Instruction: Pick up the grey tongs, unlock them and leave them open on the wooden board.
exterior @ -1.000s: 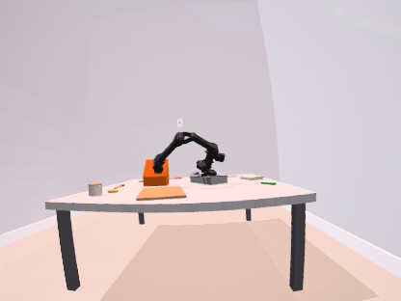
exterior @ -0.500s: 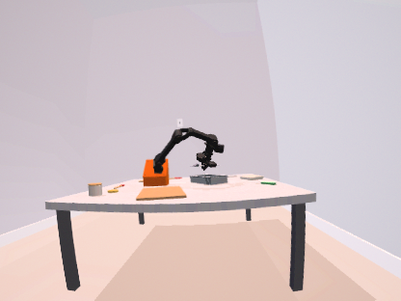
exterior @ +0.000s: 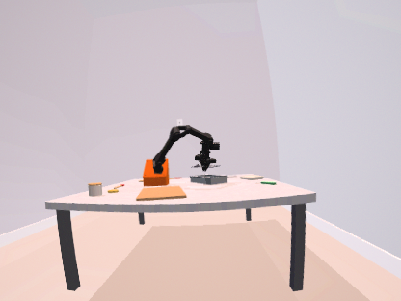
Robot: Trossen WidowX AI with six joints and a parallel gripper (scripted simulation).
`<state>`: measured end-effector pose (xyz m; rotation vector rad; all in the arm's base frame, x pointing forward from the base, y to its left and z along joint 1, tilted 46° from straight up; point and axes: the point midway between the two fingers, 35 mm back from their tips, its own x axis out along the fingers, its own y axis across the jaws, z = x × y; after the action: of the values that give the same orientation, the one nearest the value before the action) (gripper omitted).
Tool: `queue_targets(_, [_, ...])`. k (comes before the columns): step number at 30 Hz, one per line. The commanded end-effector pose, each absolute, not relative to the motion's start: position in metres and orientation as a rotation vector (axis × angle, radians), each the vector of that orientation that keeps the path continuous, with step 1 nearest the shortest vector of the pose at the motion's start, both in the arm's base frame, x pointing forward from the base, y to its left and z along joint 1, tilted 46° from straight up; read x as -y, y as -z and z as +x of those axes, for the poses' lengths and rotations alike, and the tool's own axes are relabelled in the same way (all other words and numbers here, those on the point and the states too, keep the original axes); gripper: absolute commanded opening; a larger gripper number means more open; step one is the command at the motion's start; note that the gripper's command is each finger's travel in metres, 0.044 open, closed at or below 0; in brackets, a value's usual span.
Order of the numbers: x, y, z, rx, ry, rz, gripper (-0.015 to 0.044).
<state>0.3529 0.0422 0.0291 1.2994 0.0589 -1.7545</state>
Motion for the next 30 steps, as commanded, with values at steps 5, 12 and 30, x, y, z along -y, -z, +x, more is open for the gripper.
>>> queue_targets(5, [-0.043,-0.034,0.354,0.051,1.610,1.286,-0.0150])
queue_targets(12, [-0.043,-0.034,0.354,0.051,1.610,1.286,-0.0150])
queue_targets(30, [0.017,-0.137,0.350,-0.182,1.559,1.076,-0.0150])
